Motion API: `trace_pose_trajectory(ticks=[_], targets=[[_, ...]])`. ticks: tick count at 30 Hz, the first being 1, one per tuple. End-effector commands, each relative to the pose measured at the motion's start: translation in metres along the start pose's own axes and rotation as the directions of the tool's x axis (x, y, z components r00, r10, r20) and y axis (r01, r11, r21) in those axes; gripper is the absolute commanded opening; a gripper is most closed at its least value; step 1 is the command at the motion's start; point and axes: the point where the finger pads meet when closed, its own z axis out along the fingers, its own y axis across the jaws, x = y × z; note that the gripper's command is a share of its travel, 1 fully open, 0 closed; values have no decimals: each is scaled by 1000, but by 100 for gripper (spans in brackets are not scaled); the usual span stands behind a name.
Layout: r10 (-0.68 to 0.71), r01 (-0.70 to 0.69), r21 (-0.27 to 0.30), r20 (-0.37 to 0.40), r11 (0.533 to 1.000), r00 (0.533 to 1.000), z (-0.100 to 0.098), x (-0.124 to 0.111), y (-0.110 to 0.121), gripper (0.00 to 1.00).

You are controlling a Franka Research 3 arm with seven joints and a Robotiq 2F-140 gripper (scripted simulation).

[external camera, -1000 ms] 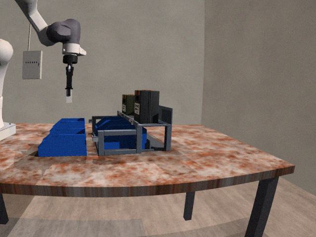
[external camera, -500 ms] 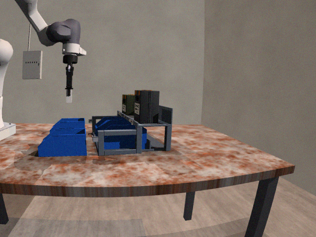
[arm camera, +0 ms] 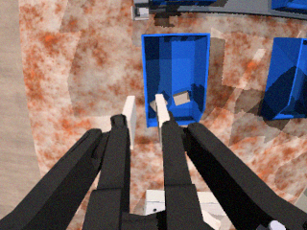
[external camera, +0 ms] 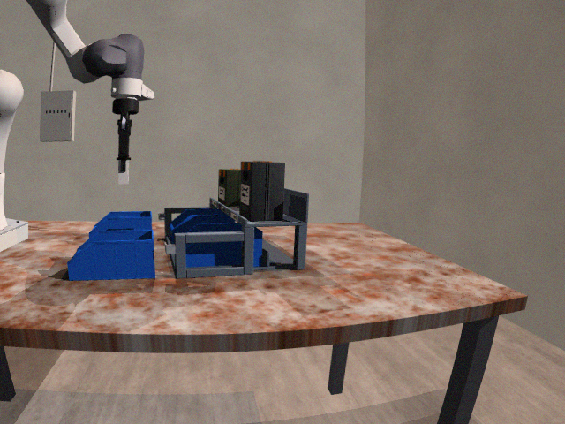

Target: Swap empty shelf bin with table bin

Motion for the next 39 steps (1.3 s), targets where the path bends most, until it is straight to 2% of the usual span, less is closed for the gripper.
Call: trace_pose_trajectory(ticks=[1, 13, 28, 39], targets=[[6, -6, 2, 2, 1000, 1000, 3, -1, 0, 15], [6, -6, 2, 2, 1000, 1000, 16, -1, 0, 15], [6, -6, 2, 2, 1000, 1000, 47, 0, -1, 15], [6, -6, 2, 2, 1000, 1000, 61, 0, -1, 15]])
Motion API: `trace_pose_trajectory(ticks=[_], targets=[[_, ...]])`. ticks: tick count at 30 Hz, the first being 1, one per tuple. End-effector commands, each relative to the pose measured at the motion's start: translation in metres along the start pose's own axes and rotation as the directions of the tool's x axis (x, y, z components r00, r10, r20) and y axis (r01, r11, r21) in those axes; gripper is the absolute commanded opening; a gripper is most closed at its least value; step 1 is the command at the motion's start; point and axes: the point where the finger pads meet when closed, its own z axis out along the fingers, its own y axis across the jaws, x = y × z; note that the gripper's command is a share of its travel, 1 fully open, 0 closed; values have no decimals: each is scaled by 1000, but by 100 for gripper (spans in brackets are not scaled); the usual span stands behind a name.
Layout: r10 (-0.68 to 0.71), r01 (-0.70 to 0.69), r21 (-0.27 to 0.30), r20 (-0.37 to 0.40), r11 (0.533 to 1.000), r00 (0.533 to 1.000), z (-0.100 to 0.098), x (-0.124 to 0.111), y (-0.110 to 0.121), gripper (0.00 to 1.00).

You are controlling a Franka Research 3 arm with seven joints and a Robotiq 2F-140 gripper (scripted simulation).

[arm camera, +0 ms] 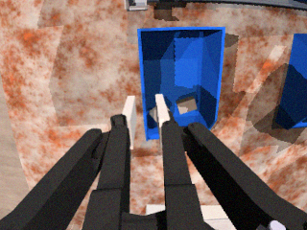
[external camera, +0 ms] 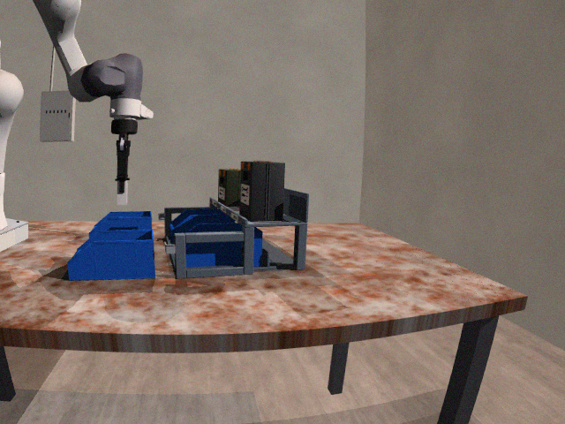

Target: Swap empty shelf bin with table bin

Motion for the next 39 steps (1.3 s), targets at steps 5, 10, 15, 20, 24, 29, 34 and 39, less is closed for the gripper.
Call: trace_pose_trajectory(ticks=[5, 10, 15, 20, 24, 29, 34, 39], targets=[[-2, 2, 7, -12, 1000, 1000, 7, 4, -2, 15], [-2, 2, 7, -12, 1000, 1000, 9, 4, -2, 15], [-2, 2, 7, -12, 1000, 1000, 10, 4, -2, 15], [-2, 2, 7, -12, 1000, 1000, 10, 4, -2, 15], [-2, 2, 7, -12, 1000, 1000, 10, 4, -2, 15], [-2, 2, 7, -12, 1000, 1000, 10, 4, -2, 15], [-2, 2, 7, -12, 1000, 1000, 10, 3, -2, 15], [-2, 2, 7, -12, 1000, 1000, 10, 3, -2, 15]])
